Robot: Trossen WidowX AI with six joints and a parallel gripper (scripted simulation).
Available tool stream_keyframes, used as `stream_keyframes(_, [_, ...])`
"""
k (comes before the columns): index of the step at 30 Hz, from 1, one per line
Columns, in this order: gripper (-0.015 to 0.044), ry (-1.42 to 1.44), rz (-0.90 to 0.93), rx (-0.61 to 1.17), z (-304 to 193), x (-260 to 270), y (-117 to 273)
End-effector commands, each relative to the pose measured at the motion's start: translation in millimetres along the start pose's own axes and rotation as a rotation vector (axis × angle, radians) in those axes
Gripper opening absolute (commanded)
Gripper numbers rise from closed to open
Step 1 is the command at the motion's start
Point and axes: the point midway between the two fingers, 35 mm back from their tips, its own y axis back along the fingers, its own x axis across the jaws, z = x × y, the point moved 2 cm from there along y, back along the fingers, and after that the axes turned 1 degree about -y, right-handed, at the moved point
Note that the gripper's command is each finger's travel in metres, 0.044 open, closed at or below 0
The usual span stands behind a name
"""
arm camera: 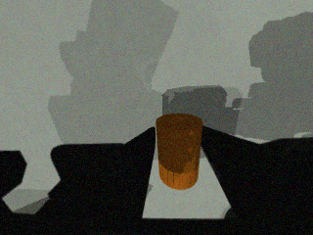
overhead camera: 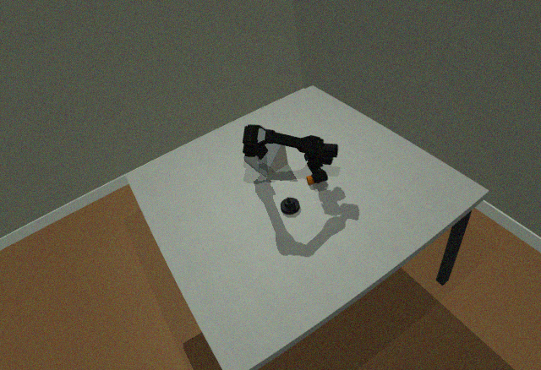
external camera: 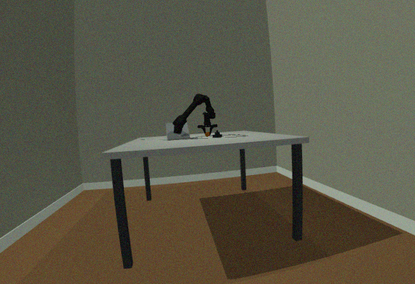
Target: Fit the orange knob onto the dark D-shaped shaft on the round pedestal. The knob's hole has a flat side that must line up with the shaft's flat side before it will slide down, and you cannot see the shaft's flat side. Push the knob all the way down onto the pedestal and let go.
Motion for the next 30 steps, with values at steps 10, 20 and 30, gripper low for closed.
stream_keyframes(10, [0.0180, 0.002, -0.001, -0.065, -4.5, -0.5, 2.6])
stream_keyframes(20, [0.0180, 0.002, 0.004, -0.244, -17.2, -0.7, 8.7])
stream_keyframes(30, [0.0180, 0.004, 0.008, -0.417, -30.6, -1.0, 12.2])
